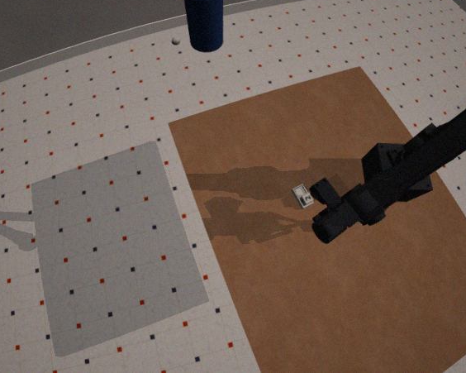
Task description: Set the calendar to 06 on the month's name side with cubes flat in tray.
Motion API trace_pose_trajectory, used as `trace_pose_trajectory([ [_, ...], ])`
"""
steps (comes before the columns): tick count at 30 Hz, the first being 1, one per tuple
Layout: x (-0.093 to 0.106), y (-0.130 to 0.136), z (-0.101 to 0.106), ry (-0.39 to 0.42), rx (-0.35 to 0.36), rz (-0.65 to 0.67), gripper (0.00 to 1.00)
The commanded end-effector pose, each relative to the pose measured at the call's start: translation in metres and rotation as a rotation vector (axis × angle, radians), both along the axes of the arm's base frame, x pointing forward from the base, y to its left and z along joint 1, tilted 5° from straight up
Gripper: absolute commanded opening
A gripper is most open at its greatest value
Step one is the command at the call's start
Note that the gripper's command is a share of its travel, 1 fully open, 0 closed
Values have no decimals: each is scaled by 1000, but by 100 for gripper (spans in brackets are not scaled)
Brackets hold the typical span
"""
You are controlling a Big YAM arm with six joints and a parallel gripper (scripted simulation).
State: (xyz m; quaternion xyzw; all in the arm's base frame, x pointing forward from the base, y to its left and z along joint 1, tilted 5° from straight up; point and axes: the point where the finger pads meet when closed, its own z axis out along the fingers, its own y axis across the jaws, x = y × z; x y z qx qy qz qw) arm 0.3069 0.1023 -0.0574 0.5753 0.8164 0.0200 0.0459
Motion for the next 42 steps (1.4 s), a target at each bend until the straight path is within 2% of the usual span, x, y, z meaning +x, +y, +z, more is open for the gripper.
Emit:
trace_pose_trajectory([
  [1, -2, -2, -6, 5, -6, 0, 45],
  [42, -6, -3, -6, 2, -5, 0, 45],
])
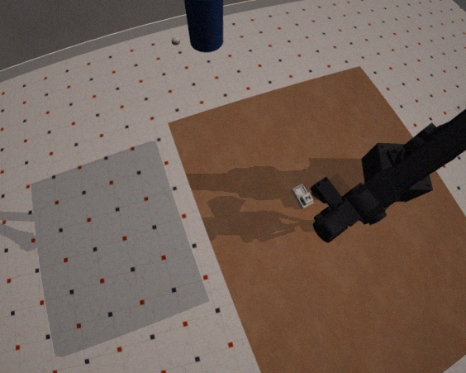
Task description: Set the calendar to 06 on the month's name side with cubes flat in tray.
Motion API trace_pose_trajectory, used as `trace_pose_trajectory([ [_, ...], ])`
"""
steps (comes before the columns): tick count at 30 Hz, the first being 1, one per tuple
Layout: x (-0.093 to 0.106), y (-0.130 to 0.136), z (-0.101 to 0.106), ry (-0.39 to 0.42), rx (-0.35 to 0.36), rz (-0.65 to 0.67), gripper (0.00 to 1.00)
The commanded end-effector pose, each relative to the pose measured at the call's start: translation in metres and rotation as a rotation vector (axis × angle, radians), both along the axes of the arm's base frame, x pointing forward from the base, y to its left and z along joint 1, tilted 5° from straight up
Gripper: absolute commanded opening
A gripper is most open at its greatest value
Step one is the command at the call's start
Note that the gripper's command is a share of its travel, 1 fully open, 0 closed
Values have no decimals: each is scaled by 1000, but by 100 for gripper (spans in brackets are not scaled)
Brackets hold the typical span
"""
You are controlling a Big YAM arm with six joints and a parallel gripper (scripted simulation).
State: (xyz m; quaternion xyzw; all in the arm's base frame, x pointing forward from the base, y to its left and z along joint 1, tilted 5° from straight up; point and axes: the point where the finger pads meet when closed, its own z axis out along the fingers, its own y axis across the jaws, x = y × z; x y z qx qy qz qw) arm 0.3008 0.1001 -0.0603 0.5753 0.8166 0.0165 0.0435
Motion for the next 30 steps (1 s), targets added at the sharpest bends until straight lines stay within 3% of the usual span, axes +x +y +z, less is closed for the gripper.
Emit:
trace_pose_trajectory([
  [1, 0, -1, -3, -6, -2, 0, 45],
  [19, 0, -1, -3, -4, -3, 0, 45],
  [30, 19, 5, 4, -30, 6, 0, 45],
])
